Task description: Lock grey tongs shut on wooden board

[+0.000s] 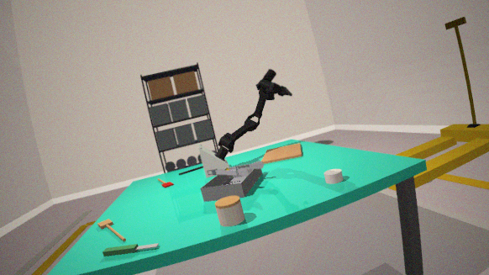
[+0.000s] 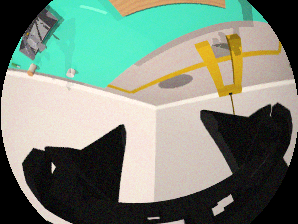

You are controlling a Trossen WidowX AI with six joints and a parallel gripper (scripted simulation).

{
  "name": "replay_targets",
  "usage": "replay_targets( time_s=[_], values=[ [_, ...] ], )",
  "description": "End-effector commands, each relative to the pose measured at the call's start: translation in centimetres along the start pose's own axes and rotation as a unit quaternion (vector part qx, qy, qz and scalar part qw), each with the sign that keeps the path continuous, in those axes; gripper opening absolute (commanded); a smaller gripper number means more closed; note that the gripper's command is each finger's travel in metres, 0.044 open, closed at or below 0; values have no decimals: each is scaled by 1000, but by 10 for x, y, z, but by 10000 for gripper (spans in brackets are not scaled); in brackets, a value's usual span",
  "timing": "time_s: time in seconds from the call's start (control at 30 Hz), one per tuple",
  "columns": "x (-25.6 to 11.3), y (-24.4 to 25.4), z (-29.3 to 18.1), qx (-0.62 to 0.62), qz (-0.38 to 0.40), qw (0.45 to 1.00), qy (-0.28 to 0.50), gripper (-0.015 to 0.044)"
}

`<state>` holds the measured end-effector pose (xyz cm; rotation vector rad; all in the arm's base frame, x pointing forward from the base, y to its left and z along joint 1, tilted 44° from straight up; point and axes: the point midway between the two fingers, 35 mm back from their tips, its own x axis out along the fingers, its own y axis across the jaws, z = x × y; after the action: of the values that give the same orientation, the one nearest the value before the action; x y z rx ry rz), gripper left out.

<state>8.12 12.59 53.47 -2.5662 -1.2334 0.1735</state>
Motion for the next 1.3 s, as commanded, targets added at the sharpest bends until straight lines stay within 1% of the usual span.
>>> replay_targets(
  time_s=[0.0,0.03,0.1,0.17,0.27,0.37,0.57,0.63,0.7,0.77,0.9,0.93,1.0,1.07,1.13,1.2,1.27],
  values=[
    [0,0,0,0,0,1000,0,426],
    [0,3,-1,5,2,1000,1,440],
    [1,12,-3,22,9,1000,3,440],
    [2,24,-6,72,16,997,6,440],
    [3,41,-10,108,24,994,10,440],
    [5,67,-13,177,55,982,24,440],
    [6,90,-16,216,72,973,31,440],
    [8,100,-15,261,78,962,33,440],
    [10,118,-14,337,87,937,37,440],
    [12,141,-10,421,106,900,48,440],
    [21,195,0,574,141,804,61,440],
    [24,205,3,609,146,777,62,440],
    [31,230,12,691,158,702,66,440],
    [36,260,20,718,181,667,82,440],
    [38,272,26,761,187,615,88,440],
    [40,291,36,823,196,523,100,440],
    [42,312,50,884,205,403,116,440]
  ],
)
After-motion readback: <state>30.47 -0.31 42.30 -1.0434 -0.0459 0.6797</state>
